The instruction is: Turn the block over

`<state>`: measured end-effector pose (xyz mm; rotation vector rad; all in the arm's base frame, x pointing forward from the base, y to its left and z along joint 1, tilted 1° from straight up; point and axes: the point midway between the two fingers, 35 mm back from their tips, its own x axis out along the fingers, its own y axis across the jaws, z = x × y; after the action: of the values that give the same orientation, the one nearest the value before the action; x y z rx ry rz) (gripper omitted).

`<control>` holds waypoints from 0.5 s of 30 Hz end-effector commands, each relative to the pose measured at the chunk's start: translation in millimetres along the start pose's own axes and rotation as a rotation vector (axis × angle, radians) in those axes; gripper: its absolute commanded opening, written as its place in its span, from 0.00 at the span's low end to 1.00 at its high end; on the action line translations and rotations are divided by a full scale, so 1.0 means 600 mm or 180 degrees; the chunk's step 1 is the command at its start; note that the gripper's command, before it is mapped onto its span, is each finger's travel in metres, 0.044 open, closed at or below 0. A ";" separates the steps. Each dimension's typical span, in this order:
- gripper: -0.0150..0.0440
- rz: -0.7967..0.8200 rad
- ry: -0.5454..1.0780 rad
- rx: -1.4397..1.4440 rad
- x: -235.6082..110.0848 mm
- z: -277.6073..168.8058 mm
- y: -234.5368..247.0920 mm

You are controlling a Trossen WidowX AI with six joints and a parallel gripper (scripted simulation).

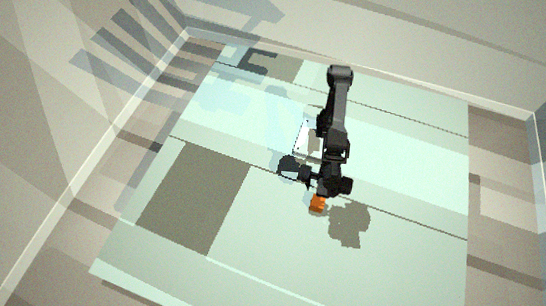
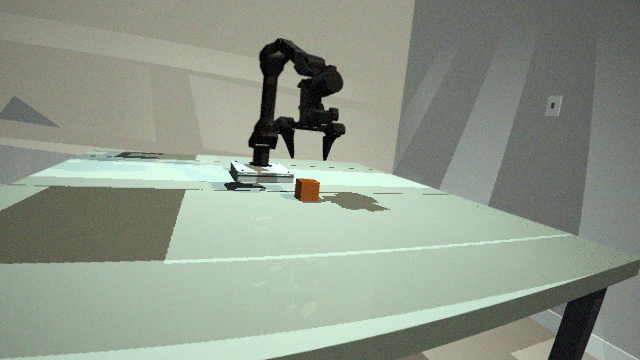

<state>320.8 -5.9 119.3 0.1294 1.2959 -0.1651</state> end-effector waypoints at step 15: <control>1.00 0.0041 0.0690 0.0007 0.042 0.011 0.001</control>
<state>336.8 -8.8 117.7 0.1595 1.4822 -0.1489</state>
